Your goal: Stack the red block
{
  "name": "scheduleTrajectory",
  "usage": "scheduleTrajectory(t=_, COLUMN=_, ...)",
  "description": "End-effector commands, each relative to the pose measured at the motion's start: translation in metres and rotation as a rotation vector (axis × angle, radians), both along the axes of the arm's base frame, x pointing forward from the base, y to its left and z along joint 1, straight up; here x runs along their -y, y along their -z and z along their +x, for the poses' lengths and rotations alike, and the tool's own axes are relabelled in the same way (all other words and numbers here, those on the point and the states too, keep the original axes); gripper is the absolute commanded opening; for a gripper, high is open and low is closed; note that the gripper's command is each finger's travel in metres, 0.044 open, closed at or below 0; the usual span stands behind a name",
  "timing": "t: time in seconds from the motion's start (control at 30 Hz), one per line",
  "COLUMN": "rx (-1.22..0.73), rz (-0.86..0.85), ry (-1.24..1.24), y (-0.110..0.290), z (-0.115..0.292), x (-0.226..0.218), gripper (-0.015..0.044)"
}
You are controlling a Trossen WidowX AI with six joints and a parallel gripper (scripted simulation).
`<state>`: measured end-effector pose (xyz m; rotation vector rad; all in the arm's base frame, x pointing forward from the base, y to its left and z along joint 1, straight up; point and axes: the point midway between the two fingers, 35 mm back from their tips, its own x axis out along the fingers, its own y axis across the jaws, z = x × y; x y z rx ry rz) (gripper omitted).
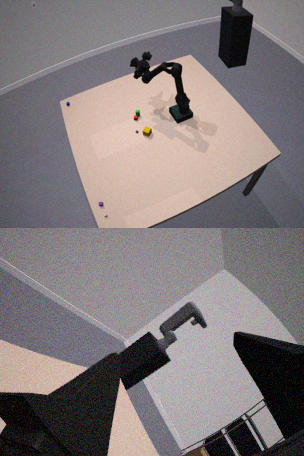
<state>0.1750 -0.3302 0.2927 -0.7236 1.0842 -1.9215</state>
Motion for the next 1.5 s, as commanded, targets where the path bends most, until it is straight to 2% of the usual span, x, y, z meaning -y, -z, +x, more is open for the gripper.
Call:
scheduleTrajectory(t=0.0, rx=-0.006, rz=0.002, ry=-0.005, y=0.000, z=0.001, x=0.000, gripper=0.0426)
scheduleTrajectory(t=0.03, rx=-0.025, rz=0.007, ry=-0.021, y=0.000, z=0.006, x=0.002, gripper=0.0440)
scheduleTrajectory(t=0.4, rx=-0.406, rz=0.165, ry=-0.409, y=0.021, z=0.108, x=0.012, gripper=0.0440)
scheduleTrajectory(t=0.83, rx=-0.755, rz=0.481, ry=-0.918, y=0.100, z=0.202, x=-0.032, gripper=0.0440)
scheduleTrajectory(t=1.13, rx=-0.918, rz=0.802, ry=-1.244, y=0.163, z=0.223, x=-0.097, gripper=0.0440)
scheduleTrajectory(t=1.47, rx=-1.013, rz=1.268, ry=-1.517, y=0.210, z=0.199, x=-0.189, gripper=0.0440)
